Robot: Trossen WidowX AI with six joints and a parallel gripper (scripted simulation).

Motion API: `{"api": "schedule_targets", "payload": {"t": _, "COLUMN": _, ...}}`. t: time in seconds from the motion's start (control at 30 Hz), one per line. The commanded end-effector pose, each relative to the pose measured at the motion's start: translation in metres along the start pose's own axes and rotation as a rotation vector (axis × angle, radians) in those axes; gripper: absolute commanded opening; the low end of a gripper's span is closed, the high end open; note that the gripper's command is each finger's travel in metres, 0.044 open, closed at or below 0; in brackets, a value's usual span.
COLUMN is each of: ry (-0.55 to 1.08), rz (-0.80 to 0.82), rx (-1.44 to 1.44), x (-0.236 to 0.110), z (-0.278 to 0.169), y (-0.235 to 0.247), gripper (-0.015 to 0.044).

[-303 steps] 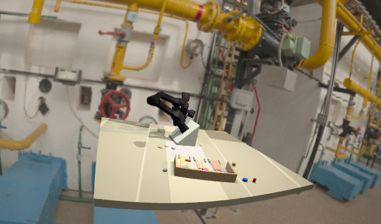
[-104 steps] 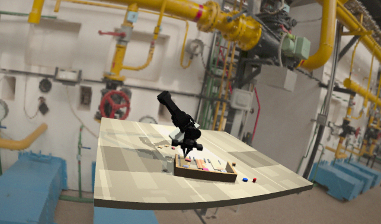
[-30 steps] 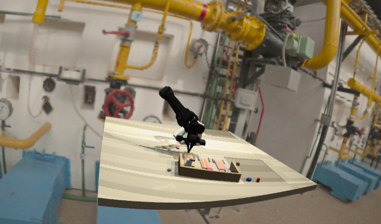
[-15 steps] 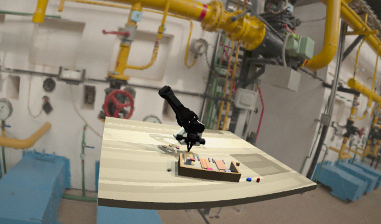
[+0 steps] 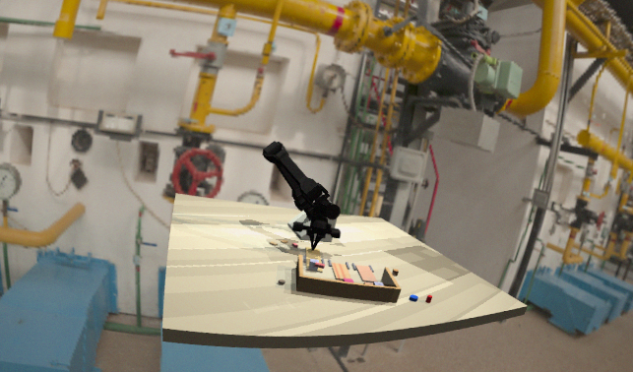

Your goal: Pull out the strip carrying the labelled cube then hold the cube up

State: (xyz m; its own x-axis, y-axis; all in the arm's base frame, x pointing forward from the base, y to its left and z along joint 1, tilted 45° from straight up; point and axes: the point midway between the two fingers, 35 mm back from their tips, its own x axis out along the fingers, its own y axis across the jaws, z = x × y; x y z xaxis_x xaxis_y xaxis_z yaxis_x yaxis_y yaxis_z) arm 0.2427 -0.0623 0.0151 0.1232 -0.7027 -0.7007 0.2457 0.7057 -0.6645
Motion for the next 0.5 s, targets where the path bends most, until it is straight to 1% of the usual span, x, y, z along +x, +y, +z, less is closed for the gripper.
{"api": "schedule_targets", "payload": {"t": 0.0, "ry": 0.029, "rz": -0.009, "rx": -0.01, "x": 0.005, "z": -0.016, "y": -0.002, "gripper": 0.0}}
{"api": "schedule_targets", "payload": {"t": 0.47, "ry": 0.03, "rz": -0.009, "rx": -0.01, "x": 0.004, "z": -0.035, "y": -0.002, "gripper": 0.0}}
